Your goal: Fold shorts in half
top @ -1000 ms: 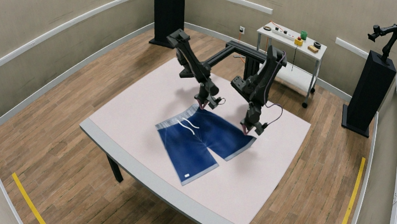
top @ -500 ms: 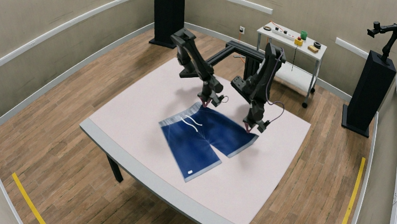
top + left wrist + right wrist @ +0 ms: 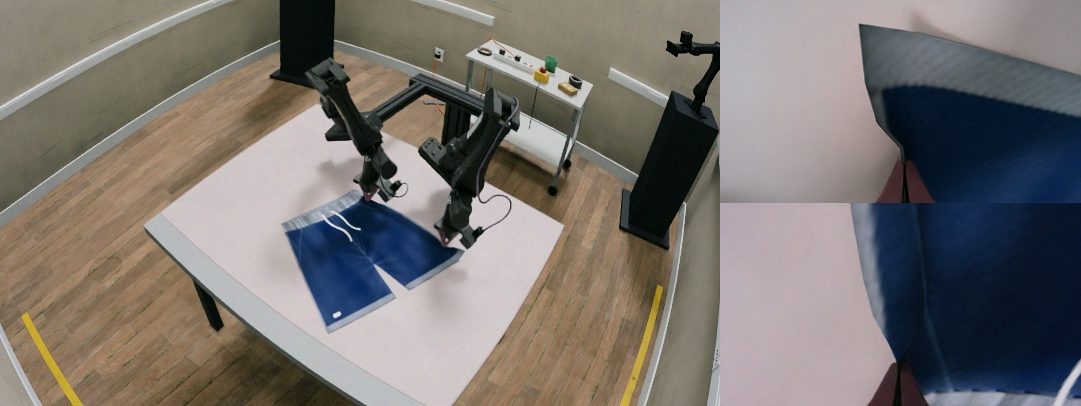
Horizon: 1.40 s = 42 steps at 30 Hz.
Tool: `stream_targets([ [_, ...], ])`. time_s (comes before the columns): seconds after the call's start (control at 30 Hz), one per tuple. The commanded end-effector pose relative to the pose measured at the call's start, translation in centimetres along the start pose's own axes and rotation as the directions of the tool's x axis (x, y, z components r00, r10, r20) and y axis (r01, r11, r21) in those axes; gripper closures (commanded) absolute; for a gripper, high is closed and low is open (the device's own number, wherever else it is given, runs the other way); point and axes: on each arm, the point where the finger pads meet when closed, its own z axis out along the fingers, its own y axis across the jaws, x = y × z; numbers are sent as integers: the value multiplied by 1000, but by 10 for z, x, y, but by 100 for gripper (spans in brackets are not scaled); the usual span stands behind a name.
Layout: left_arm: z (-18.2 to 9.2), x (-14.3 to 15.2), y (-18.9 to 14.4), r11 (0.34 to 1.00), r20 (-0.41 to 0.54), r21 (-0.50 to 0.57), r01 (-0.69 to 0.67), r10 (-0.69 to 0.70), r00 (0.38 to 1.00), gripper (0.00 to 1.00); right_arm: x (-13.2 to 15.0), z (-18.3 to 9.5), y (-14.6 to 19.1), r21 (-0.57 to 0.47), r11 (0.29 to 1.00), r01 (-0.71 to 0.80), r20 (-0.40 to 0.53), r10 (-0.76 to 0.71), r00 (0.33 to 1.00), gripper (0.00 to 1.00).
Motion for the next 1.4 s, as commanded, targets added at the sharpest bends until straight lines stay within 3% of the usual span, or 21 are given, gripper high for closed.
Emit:
stream_targets([
  [0.0,-1,-15,-12,1000,54,24,-1,0,999,100,-12,-11,-16,17,999,-30,38,29,999,100],
  [0.1,-2,-17,-14,1000,58,30,1,-3,998,100,-4,-16,-18,-17,1000,-13,20,14,1000,100],
  [0.17,-16,-10,-12,999,52,-34,20,-19,998,100,-3,-21,-25,-13,1000,-23,16,23,1000,100],
  [0.37,-32,-3,-35,997,45,-73,-9,12,999,100,-2,-33,-39,-43,998,-45,26,46,999,100],
  [0.4,-35,-2,-38,997,45,-77,-12,15,999,100,-8,-31,-38,-4,999,-45,35,45,998,100],
  [0.47,-41,0,-45,996,43,-87,-18,22,999,100,-4,-29,-27,-22,999,-32,33,33,999,100],
  [0.53,-36,-2,-53,999,46,-30,-25,26,999,100,0,-30,-27,-15,999,-29,27,29,999,100],
  [0.87,-39,-6,-61,1000,54,-7,-17,17,998,100,6,-46,-57,-59,997,-57,15,58,998,100],
  [0.9,-44,0,-56,998,55,-56,-20,24,998,100,7,-48,-60,-63,996,-60,13,61,998,100],
  [1.1,-59,5,-88,999,61,-3,-48,48,997,100,4,-57,-75,-57,995,-85,29,86,996,100],
  [1.37,-80,14,-105,998,73,-33,-60,63,995,100,13,-54,-74,-57,995,-80,8,81,997,100],
])
